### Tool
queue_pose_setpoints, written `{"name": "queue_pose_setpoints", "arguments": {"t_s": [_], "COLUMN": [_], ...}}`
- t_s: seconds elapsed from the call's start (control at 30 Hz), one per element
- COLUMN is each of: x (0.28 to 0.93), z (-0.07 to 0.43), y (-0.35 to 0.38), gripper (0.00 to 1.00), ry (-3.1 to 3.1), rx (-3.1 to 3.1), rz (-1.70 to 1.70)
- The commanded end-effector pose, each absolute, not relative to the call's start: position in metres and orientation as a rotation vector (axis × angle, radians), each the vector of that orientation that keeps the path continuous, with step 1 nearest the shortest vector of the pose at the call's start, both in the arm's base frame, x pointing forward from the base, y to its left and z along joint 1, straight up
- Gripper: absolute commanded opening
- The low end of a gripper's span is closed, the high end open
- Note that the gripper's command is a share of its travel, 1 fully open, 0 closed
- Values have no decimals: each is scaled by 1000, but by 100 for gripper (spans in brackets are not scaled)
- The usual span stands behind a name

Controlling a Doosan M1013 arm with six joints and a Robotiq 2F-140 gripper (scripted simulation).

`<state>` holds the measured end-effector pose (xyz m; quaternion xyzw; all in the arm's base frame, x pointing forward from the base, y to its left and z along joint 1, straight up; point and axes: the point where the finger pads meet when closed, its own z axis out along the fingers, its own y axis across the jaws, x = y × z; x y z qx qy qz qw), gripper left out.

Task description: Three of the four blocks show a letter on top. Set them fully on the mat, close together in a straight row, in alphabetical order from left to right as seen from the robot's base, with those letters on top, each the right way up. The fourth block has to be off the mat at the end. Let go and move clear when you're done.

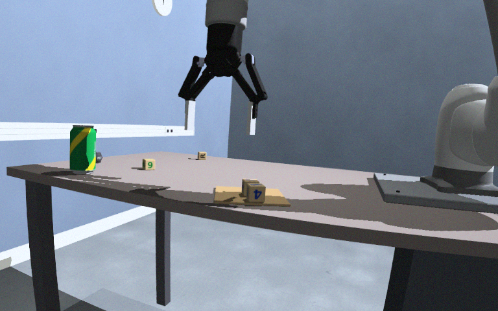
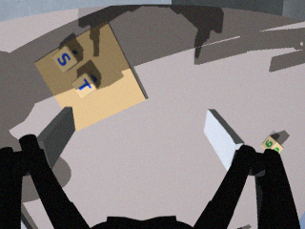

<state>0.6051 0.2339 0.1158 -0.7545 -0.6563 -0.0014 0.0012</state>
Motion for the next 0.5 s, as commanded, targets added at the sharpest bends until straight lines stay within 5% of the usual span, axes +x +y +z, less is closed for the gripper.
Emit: {"name": "queue_pose_setpoints", "arguments": {"t_s": [0.0, 0.47], "x": [629, 692], "z": [117, 119], "y": [216, 152], "gripper": [100, 100], "ry": [-1892, -1339], "rx": [-2509, -2842], "rz": [-1, -1]}}
